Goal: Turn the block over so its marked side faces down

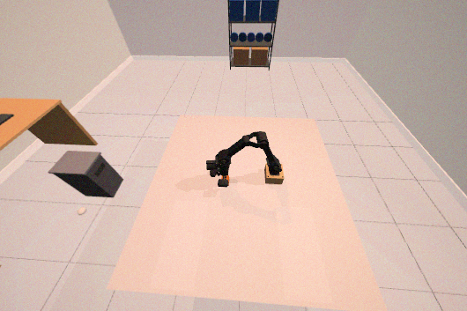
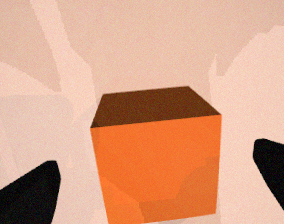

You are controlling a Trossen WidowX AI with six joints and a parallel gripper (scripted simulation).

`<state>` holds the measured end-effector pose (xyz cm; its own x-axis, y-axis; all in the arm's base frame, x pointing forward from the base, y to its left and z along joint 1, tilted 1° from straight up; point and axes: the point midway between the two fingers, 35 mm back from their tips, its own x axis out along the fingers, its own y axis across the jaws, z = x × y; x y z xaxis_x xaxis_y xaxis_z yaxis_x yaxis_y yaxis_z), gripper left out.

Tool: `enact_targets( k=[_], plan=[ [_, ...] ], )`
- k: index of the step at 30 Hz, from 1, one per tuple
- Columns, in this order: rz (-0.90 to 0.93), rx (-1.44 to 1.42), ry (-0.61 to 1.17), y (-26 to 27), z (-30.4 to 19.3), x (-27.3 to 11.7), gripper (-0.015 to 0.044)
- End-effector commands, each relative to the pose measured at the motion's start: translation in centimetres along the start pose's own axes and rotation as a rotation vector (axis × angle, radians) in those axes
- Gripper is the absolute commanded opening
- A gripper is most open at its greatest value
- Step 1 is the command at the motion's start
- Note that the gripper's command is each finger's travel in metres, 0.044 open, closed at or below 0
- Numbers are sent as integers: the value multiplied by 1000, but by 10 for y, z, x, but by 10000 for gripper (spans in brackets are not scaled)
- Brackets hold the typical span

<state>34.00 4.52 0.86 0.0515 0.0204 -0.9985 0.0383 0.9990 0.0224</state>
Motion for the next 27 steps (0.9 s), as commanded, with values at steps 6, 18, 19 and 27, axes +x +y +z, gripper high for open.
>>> enact_targets(
  k=[6, 18, 19, 27],
  plan=[
    [4, -2, 11, 0, -3, 13, 414],
    [4, -2, 11, 0, -3, 13, 197],
    [4, -2, 11, 0, -3, 13, 190],
    [4, -2, 11, 0, -3, 13, 137]
  ],
)
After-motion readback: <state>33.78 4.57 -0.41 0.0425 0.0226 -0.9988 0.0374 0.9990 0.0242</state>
